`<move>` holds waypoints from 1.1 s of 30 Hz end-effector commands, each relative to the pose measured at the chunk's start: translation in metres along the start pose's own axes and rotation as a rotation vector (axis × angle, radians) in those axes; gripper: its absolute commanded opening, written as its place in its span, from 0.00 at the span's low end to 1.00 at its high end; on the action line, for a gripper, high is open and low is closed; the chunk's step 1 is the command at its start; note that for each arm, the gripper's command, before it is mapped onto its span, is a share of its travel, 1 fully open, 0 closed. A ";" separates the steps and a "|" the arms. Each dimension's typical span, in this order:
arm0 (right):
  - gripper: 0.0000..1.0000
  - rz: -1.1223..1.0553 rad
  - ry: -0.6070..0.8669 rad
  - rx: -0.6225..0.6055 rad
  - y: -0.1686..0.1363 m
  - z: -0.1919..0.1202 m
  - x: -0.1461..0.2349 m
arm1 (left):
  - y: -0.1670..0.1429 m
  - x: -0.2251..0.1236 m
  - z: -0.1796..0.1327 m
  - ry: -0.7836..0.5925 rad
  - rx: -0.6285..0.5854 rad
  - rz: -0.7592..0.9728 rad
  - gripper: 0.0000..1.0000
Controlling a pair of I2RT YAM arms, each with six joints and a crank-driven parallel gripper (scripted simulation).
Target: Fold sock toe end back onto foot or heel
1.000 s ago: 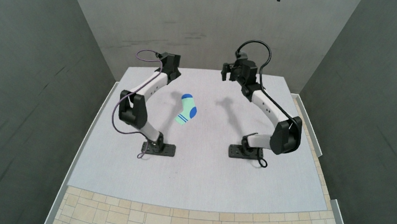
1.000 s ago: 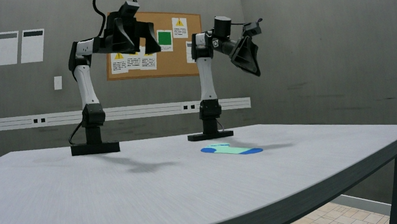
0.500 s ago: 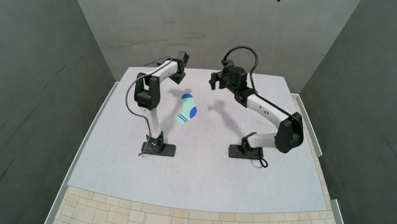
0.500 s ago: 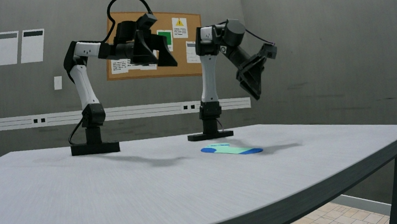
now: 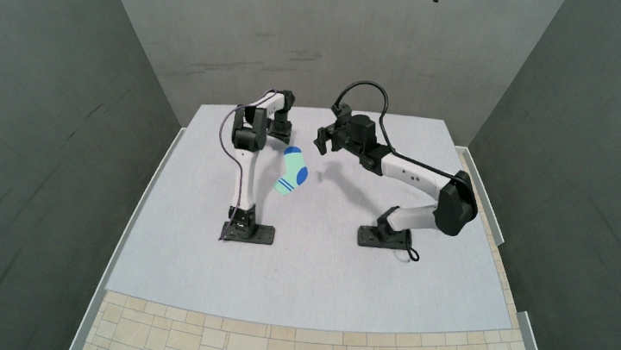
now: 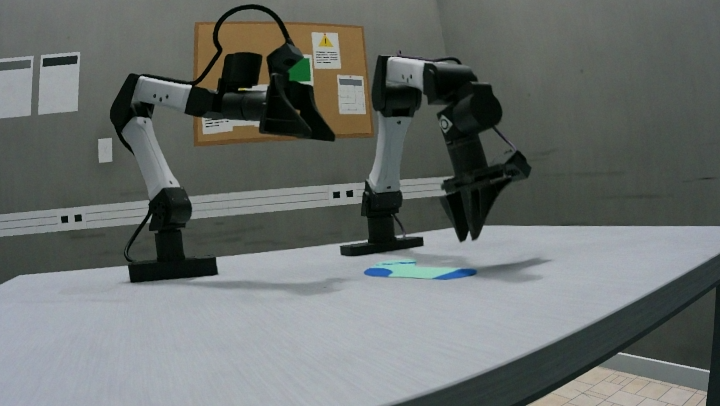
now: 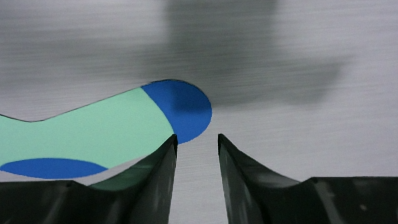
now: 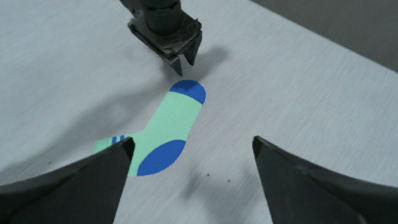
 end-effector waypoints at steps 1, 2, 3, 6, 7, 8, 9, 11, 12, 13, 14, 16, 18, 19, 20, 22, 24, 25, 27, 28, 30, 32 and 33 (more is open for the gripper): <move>1.00 -0.016 0.024 -0.034 0.000 0.003 0.004 | 0.000 -0.013 0.011 0.164 0.096 -0.124 0.34; 1.00 -0.016 0.025 -0.032 -0.001 0.003 0.005 | 0.000 -0.016 0.016 0.181 0.106 -0.139 0.34; 1.00 -0.016 0.025 -0.030 -0.002 0.003 0.005 | 0.000 -0.018 0.020 0.196 0.115 -0.152 0.34; 1.00 -0.016 0.025 -0.023 -0.007 0.003 0.006 | -0.001 -0.025 0.035 0.229 0.138 -0.188 0.34; 1.00 -0.016 0.025 -0.021 -0.008 0.003 0.006 | -0.001 -0.028 0.039 0.227 0.144 -0.194 0.34; 1.00 -0.016 0.025 -0.020 -0.010 0.004 0.006 | -0.001 -0.030 0.041 0.224 0.149 -0.199 0.34; 1.00 -0.016 0.025 -0.020 -0.010 0.004 0.006 | -0.001 -0.030 0.041 0.224 0.149 -0.199 0.34; 1.00 -0.015 0.020 -0.023 -0.009 0.004 0.006 | -0.002 -0.031 0.044 0.225 0.150 -0.199 0.34; 1.00 -0.015 0.021 -0.021 -0.011 0.004 0.006 | -0.003 -0.031 0.046 0.223 0.150 -0.197 0.34; 1.00 -0.015 0.021 -0.017 -0.013 0.004 0.007 | -0.003 -0.027 0.050 0.244 0.136 -0.189 0.34; 1.00 -0.015 0.021 -0.016 -0.014 0.004 0.007 | -0.003 -0.026 0.055 0.246 0.131 -0.184 0.34; 1.00 -0.014 0.018 -0.014 -0.017 0.004 0.007 | -0.003 -0.025 0.058 0.246 0.131 -0.184 0.34; 1.00 -0.014 0.016 -0.013 -0.019 0.004 0.007 | -0.004 -0.024 0.060 0.246 0.131 -0.184 0.34; 1.00 -0.011 0.014 -0.014 -0.019 0.004 0.007 | -0.004 -0.023 0.063 0.252 0.129 -0.184 0.34; 1.00 -0.011 0.012 -0.017 -0.019 0.004 0.007 | -0.004 -0.021 0.066 0.259 0.127 -0.183 0.34; 1.00 -0.011 0.011 -0.025 -0.018 0.005 0.007 | -0.005 -0.021 0.069 0.251 0.129 -0.184 0.34; 1.00 -0.010 0.010 -0.027 -0.018 0.005 0.007 | -0.007 -0.021 0.072 0.246 0.130 -0.186 0.34; 1.00 -0.010 0.009 -0.030 -0.018 0.005 0.007 | -0.008 -0.021 0.066 0.233 0.135 -0.188 0.34; 1.00 -0.010 0.009 -0.030 -0.018 0.005 0.007 | -0.008 -0.021 0.066 0.233 0.135 -0.188 0.34; 1.00 -0.010 0.009 -0.030 -0.018 0.004 0.007 | -0.007 -0.021 0.058 0.217 0.140 -0.190 0.34; 1.00 -0.010 0.009 -0.030 -0.018 0.004 0.007 | -0.008 -0.019 0.052 0.204 0.144 -0.191 0.34; 1.00 -0.010 0.009 -0.030 -0.018 0.004 0.007 | -0.011 -0.018 0.056 0.222 0.147 -0.191 0.34; 1.00 -0.010 0.009 -0.030 -0.018 0.004 0.007 | -0.012 -0.014 0.064 0.248 0.138 -0.189 0.34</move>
Point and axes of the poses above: on each arm, the point where the finger pads meet when closed, its own z axis out along the fingers, its own x axis across the jaws, y = z × x, the point moved 10 cm from there along -z, back along the fingers, and after that the axes turned 5 degrees about -z, right-handed, at the moved point
